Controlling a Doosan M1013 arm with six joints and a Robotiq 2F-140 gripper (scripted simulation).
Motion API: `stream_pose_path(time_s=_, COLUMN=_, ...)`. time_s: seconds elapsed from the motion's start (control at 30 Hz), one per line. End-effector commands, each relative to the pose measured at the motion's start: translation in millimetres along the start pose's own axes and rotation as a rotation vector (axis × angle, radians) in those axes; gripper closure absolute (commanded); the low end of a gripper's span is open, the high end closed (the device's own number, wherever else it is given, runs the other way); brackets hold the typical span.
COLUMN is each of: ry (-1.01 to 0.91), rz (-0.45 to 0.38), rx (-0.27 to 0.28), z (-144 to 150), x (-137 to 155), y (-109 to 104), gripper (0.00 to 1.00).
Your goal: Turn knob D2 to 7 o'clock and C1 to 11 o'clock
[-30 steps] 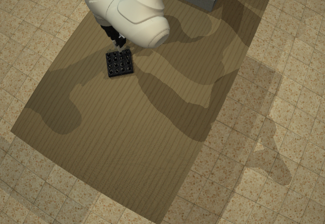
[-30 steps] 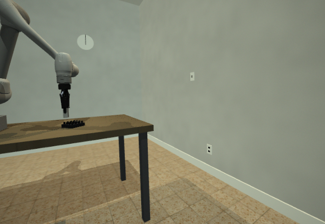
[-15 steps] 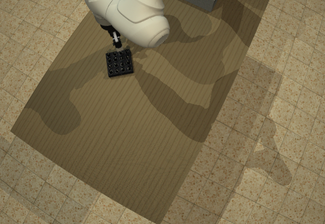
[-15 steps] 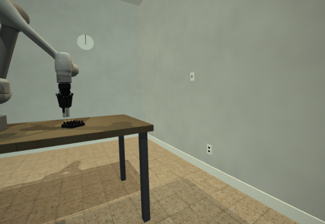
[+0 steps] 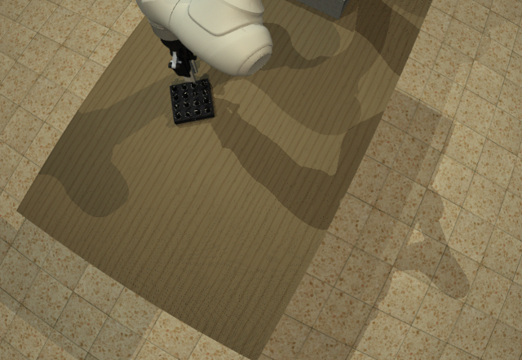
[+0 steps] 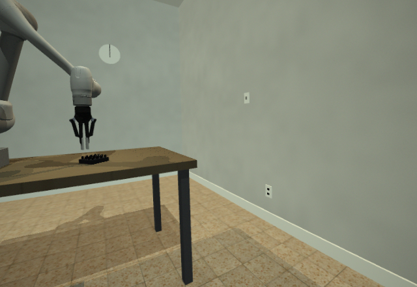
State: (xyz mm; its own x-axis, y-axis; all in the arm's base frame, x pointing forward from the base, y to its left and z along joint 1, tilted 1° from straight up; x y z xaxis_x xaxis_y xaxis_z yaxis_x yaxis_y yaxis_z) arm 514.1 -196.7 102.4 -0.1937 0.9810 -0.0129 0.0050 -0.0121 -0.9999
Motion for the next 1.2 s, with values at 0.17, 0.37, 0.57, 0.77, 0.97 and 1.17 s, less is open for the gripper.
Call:
stream_pose_path(time_s=0.17, ry=0.31, rz=0.009, rx=0.003, z=-0.8, x=-0.6, y=-4.8, gripper=0.88)
stream_pose_path(time_s=0.37, ry=0.509, rz=0.01, rx=0.002, z=-0.9, x=-0.6, y=-6.1, gripper=0.88)
stream_pose_path(time_s=0.57, ry=0.715, rz=0.01, rx=0.001, z=-0.9, x=-0.6, y=-7.4, gripper=0.88)
stream_pose_path(time_s=0.77, ry=0.893, rz=0.01, rx=0.0, z=-1.0, x=-0.7, y=-8.5, gripper=0.88)
stream_pose_path(time_s=0.97, ry=1.095, rz=0.01, rx=-0.001, z=-1.0, x=-0.7, y=-9.8, gripper=0.88)
stream_pose_path(time_s=1.17, ry=1.18, rz=0.01, rx=-0.001, z=-1.0, x=-0.7, y=-10.4, gripper=0.88)
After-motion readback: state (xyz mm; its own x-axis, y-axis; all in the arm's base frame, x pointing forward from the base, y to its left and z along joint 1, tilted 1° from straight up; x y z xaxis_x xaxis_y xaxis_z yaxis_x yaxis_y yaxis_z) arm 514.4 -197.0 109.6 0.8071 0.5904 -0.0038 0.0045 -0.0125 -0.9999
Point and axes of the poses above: the point where the finger pads meet when closed, its own y axis out along the fingers, its own z axis across the jaws, x = y × z, the point moved 8 cm from there along -y, back along the fingers, and after that the axes turned 1 degree about -y, right-handed, at the moved point
